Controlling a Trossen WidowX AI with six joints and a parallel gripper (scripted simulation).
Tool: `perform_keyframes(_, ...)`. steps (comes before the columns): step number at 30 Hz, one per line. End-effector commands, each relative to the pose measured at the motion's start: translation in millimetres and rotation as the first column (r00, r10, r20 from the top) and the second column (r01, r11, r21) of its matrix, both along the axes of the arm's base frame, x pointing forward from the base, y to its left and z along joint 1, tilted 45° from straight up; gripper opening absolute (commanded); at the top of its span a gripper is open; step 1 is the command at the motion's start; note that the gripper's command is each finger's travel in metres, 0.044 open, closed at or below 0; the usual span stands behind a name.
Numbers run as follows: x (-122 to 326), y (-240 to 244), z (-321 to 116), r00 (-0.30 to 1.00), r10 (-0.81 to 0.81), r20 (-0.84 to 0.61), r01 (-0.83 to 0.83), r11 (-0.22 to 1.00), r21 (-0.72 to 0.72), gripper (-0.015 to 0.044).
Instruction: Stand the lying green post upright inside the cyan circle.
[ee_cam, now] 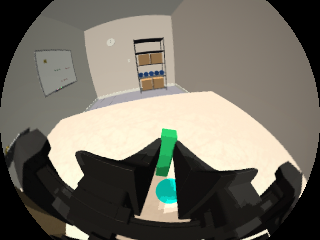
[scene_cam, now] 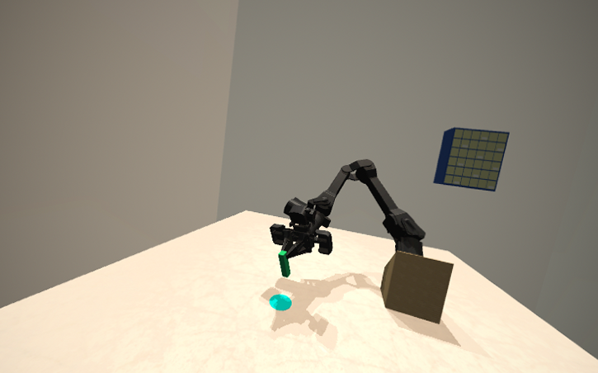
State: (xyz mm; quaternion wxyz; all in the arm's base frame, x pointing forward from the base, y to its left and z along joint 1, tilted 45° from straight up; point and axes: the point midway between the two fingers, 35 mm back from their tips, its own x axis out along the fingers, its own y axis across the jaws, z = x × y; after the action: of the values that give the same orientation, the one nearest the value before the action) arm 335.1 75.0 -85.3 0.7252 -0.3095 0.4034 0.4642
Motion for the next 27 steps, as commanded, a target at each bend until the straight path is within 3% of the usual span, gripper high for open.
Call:
perform_keyframes(1,-1,0,5,0.999,0.014,0.035,-0.014,1.000,0.024,0.0023)
perform_keyframes(27,-7,-4,26,0.977,0.061,0.206,-0.089,0.988,0.126,0.0023)
